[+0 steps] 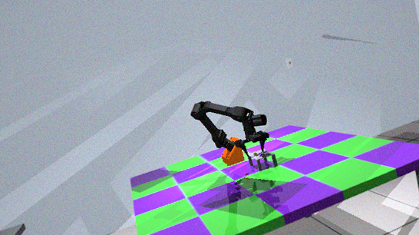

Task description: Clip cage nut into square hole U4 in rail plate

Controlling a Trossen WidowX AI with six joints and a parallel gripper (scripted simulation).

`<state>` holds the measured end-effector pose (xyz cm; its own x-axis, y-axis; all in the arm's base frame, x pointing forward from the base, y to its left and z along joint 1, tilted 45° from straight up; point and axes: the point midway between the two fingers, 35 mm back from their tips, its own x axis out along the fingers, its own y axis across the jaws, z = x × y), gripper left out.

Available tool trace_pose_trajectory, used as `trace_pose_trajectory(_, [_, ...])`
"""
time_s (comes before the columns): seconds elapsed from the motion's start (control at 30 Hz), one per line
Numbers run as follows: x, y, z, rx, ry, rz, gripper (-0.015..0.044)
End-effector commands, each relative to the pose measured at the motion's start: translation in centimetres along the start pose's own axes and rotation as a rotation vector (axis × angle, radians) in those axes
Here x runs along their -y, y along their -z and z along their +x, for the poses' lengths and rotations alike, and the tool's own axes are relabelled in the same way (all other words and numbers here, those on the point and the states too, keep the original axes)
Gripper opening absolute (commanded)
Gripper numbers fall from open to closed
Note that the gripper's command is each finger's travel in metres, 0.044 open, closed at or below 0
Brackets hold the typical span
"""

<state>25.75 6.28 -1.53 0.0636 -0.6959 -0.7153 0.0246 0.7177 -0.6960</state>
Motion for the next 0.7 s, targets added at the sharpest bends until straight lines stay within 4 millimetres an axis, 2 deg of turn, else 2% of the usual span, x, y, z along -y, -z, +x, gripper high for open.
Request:
trace_pose_trajectory(0.0, [0.0, 0.0, -0.3, 0.001, 0.0, 0.0, 0.044])
trace_pose_trajectory(0.1, [-0.1, 0.1, -3.9, 0.015, -0.001, 0.001, 0.044])
trace_pose_trajectory(0.17, [0.0, 0.2, -5.0, 0.019, -0.001, 0.002, 0.044])
trace_pose_trajectory(0.67, [0.0, 0.2, -5.0, 0.019, -0.001, 0.002, 0.044])
